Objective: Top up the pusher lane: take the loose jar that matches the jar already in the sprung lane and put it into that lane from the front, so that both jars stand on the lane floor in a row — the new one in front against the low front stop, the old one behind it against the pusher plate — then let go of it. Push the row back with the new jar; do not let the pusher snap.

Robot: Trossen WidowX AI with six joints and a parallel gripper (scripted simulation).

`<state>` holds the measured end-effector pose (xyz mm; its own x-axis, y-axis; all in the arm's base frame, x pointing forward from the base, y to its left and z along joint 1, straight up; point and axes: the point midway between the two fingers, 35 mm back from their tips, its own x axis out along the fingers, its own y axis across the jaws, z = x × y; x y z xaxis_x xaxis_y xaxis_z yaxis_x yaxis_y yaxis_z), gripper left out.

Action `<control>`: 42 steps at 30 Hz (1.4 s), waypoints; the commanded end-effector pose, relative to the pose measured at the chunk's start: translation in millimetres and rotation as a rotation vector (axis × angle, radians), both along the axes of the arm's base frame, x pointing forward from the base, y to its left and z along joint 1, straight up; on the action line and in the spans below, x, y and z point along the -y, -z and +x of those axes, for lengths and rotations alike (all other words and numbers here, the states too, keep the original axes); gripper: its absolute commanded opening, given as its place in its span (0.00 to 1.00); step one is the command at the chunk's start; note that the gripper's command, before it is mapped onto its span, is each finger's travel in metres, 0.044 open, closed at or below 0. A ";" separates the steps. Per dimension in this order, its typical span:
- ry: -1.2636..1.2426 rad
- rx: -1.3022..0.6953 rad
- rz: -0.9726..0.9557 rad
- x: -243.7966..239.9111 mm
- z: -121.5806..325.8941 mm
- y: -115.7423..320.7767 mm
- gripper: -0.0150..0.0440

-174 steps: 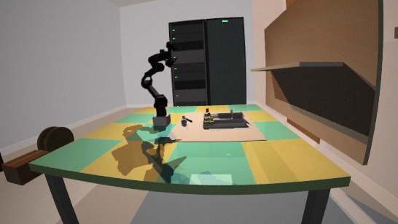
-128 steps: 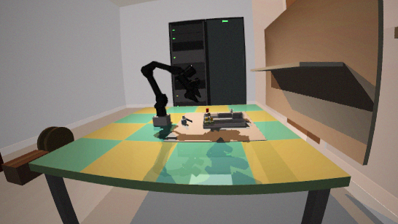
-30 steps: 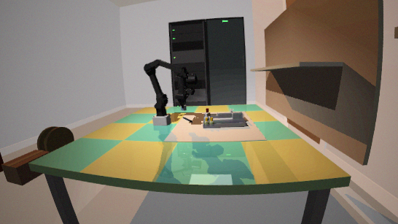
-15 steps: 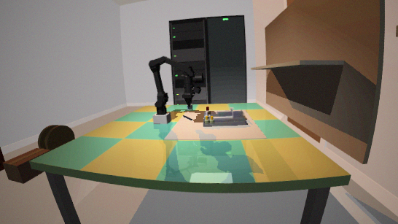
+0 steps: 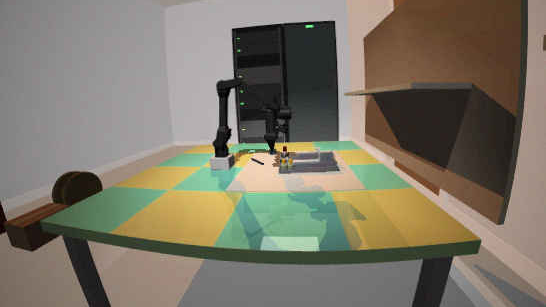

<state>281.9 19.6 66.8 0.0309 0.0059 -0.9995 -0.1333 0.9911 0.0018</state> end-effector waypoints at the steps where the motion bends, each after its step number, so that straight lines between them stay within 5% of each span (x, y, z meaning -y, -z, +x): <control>1: -0.004 -0.003 -0.002 -5.5 9.7 7.4 0.25; 42: -0.004 -0.002 -0.002 -7.1 21.5 30.9 0.25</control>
